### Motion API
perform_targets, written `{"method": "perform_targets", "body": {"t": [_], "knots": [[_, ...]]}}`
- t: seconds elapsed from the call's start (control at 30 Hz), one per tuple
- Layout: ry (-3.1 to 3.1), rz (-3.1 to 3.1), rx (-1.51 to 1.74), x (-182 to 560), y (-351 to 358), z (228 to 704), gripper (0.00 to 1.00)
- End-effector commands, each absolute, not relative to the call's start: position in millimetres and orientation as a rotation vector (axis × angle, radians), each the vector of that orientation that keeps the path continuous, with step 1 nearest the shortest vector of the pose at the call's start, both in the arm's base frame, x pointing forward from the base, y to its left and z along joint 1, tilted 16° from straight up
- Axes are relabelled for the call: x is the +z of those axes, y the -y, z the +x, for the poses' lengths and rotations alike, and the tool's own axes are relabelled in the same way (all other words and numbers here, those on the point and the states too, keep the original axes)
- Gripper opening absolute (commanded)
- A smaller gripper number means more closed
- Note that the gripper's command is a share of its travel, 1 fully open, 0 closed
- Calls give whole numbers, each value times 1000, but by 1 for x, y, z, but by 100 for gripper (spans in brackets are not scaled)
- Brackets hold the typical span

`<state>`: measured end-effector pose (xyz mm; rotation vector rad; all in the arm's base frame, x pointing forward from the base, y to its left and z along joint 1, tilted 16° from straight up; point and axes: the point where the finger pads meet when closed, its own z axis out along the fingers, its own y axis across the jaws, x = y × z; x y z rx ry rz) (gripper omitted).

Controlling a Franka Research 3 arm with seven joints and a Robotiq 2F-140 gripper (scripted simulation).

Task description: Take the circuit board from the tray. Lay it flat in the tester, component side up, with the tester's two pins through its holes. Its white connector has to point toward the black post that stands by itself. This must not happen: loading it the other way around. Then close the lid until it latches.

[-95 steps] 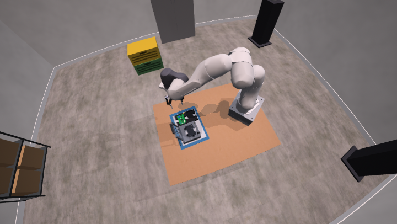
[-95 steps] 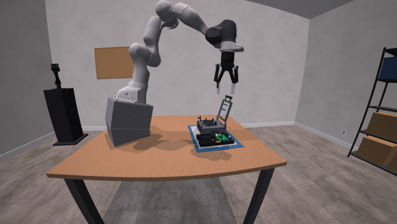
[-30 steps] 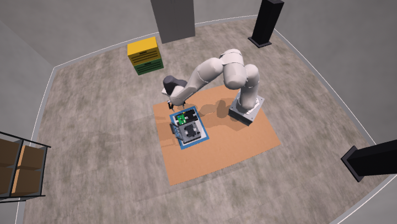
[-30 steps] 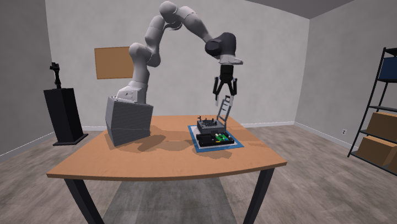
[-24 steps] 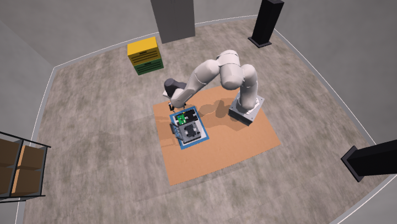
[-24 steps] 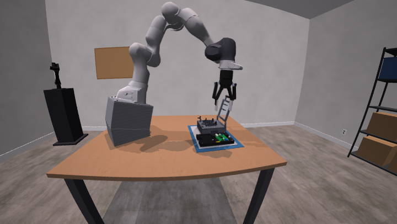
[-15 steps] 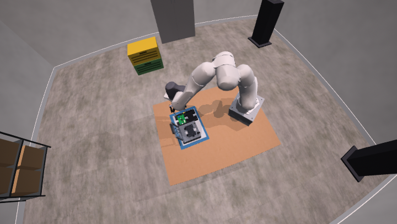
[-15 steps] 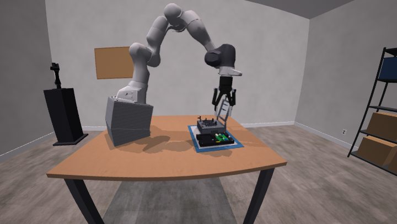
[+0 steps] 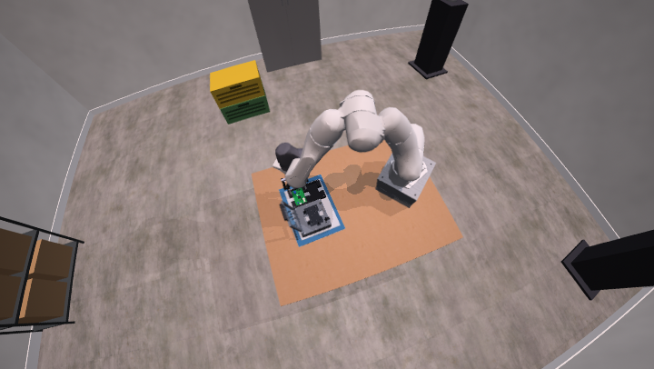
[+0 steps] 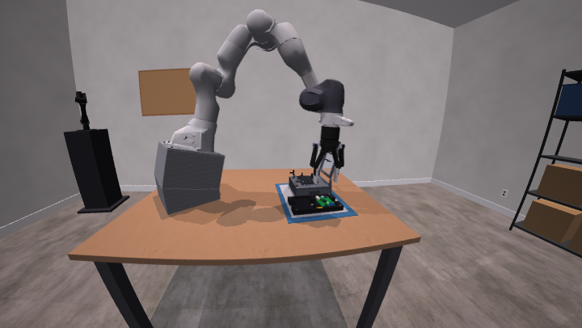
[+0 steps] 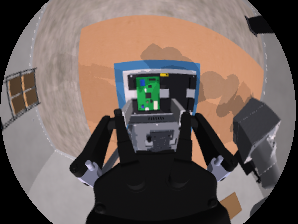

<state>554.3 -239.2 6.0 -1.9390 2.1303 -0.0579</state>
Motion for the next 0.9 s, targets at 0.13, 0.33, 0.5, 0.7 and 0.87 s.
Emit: {"method": "perform_targets", "body": {"t": [0.13, 0.33, 0.5, 0.7, 0.87], "knots": [[-2122, -1942, -89, -12, 240, 566, 58], [-2122, -1942, -89, -24, 238, 569, 58], [-2122, -1942, -89, -28, 238, 570, 58], [-2122, -1942, -89, -33, 237, 571, 58], [-2122, -1942, -89, -35, 237, 571, 58]]}}
